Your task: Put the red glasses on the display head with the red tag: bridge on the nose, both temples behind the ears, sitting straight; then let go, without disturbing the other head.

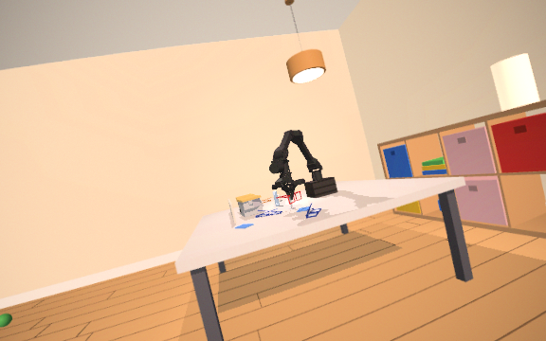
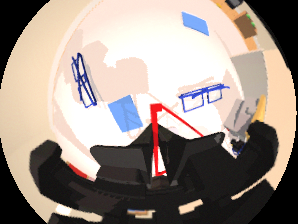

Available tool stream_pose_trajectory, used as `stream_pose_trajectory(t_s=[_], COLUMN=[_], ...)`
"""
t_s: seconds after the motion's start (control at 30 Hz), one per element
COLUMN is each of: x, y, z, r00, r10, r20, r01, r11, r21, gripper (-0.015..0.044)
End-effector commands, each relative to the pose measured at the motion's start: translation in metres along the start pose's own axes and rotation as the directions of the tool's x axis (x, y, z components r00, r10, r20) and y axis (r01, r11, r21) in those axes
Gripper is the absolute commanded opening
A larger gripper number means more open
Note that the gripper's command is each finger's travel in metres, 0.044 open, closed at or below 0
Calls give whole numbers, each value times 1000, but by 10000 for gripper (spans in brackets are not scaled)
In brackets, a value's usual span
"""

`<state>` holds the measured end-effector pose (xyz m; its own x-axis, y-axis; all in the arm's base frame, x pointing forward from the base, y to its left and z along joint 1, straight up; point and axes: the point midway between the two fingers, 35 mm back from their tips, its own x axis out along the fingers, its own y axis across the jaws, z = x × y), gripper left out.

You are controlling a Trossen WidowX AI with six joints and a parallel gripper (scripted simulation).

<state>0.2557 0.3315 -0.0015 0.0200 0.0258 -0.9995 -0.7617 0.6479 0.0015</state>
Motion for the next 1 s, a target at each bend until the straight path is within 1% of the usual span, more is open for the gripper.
stream_pose_trajectory(t_s=[0.0, 0.97], x=[0, 0], y=[3, 10], z=[2, 13], r00=[1000, 1000], r10=[0, 1], r20=[-3, -2], r01=[0, -1], r11=[1000, 1000], r21=[2, 2], gripper=[0, 0])
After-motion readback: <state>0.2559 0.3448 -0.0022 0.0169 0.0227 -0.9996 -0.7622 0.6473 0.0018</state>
